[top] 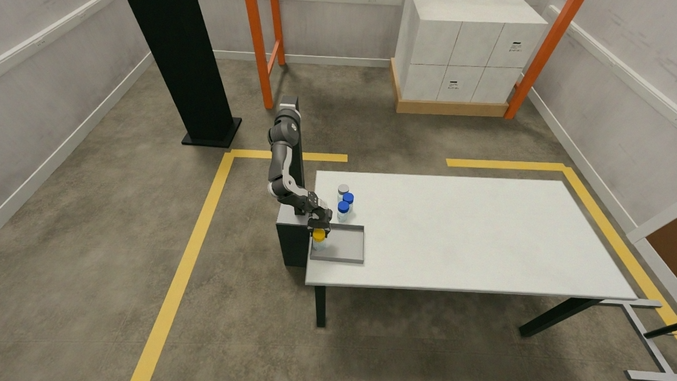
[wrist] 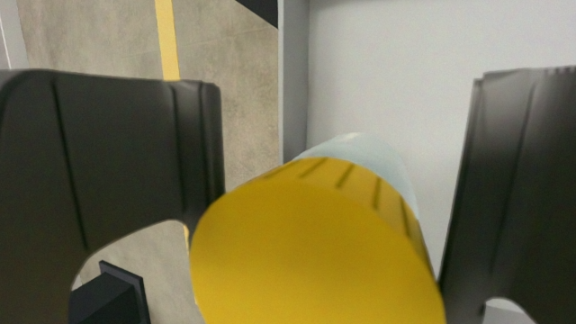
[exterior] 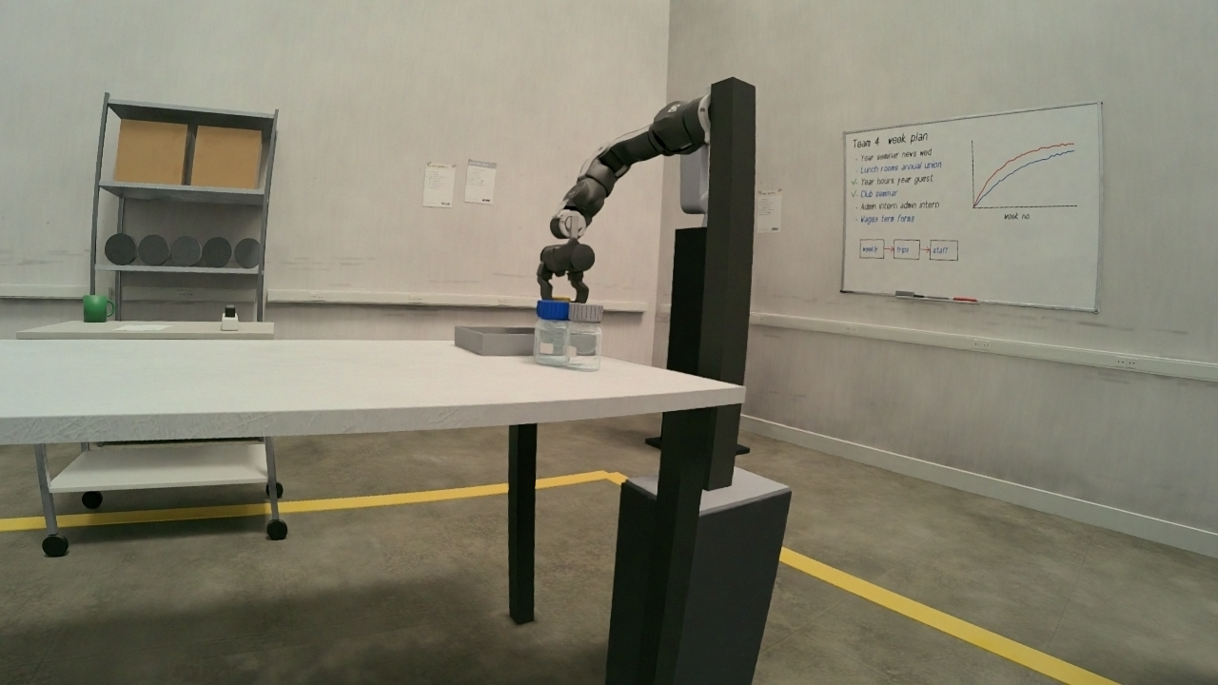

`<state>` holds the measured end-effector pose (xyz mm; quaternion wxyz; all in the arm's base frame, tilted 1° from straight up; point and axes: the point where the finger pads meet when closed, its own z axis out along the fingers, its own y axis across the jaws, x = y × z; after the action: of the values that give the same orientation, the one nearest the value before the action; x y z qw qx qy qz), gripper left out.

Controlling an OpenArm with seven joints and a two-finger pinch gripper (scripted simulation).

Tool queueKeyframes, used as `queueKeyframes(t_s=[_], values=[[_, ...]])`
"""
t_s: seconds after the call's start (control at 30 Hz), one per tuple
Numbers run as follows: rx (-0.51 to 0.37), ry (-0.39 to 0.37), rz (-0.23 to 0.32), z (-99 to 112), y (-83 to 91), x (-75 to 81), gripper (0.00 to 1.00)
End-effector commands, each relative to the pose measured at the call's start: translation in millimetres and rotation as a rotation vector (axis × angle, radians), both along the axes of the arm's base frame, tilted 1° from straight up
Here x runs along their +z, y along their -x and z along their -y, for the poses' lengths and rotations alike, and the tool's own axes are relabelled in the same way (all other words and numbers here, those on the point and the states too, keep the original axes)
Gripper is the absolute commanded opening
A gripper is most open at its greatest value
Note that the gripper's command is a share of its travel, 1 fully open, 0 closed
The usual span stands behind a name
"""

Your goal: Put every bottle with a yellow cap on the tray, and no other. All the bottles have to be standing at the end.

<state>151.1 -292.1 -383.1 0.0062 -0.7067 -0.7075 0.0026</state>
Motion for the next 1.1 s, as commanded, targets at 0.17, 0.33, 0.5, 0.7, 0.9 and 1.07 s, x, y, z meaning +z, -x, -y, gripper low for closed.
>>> queueKeyframes(t_s=[0.17, 0.33, 0.5, 0.7, 0.9, 1.07], values=[[-0.001, 0.000, 0.002, 0.3, -0.7, 0.5, 0.00], [-0.001, 0.000, 0.002, 0.3, -0.7, 0.5, 0.00], [-0.001, 0.000, 0.002, 0.3, -0.7, 0.5, 0.00], [-0.001, 0.000, 0.002, 0.3, -0.7, 0.5, 0.00], [-0.001, -0.023, 0.004, 0.3, -0.7, 0.5, 0.00], [-0.001, -0.038, 0.005, 0.3, -0.7, 0.5, 0.00]])
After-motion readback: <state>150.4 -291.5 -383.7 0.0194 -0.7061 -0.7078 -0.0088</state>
